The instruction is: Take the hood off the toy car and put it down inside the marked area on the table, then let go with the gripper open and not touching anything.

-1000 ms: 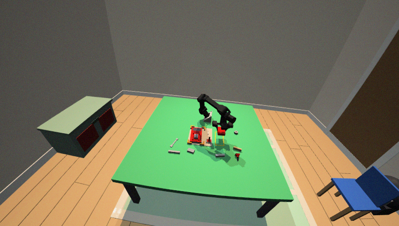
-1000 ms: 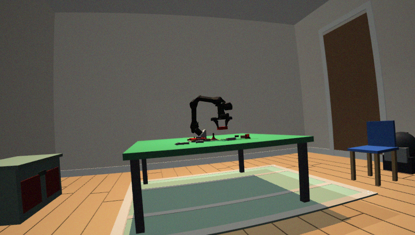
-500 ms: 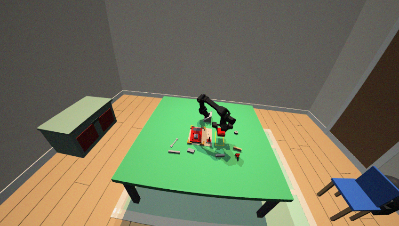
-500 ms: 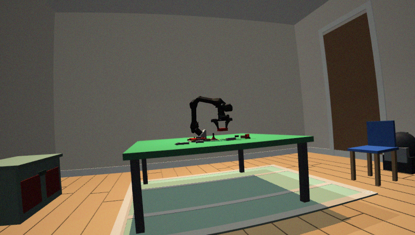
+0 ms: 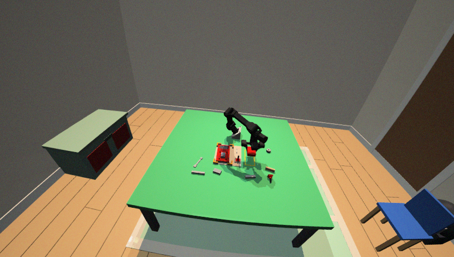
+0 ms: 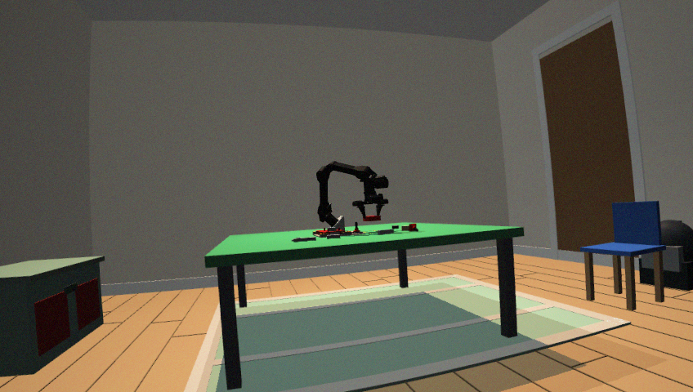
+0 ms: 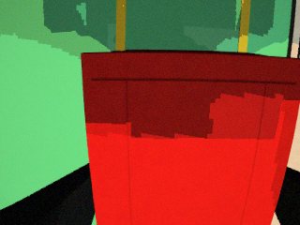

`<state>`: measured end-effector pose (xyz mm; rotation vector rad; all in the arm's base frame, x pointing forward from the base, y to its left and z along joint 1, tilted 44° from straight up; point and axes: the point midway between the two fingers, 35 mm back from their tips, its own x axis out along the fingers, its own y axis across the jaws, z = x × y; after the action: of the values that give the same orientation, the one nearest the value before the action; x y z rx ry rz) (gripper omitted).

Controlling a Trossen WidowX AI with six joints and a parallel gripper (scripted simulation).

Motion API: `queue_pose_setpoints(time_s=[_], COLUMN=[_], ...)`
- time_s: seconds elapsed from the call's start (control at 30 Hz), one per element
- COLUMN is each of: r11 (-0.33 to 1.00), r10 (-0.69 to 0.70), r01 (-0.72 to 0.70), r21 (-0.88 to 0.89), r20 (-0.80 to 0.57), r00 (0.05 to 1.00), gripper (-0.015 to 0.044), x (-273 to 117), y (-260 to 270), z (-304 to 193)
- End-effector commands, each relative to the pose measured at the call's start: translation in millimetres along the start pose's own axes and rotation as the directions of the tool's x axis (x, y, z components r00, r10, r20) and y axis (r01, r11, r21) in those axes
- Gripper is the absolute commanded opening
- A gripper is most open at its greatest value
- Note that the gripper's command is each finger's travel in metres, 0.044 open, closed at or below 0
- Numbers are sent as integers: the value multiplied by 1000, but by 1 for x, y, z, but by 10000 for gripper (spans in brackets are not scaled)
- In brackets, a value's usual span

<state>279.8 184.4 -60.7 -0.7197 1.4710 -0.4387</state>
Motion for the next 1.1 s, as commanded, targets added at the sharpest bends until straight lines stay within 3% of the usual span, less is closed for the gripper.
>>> queue_pose_setpoints(time_s=[0.0, 1.07], r11=[1000, 1000], r10=[-5, -6], r01=[5, 6], r21=[-4, -4], r20=[3, 3], r00=[1000, 1000], gripper=[0, 0], x=[3, 30], y=[-1, -2], z=[0, -1])
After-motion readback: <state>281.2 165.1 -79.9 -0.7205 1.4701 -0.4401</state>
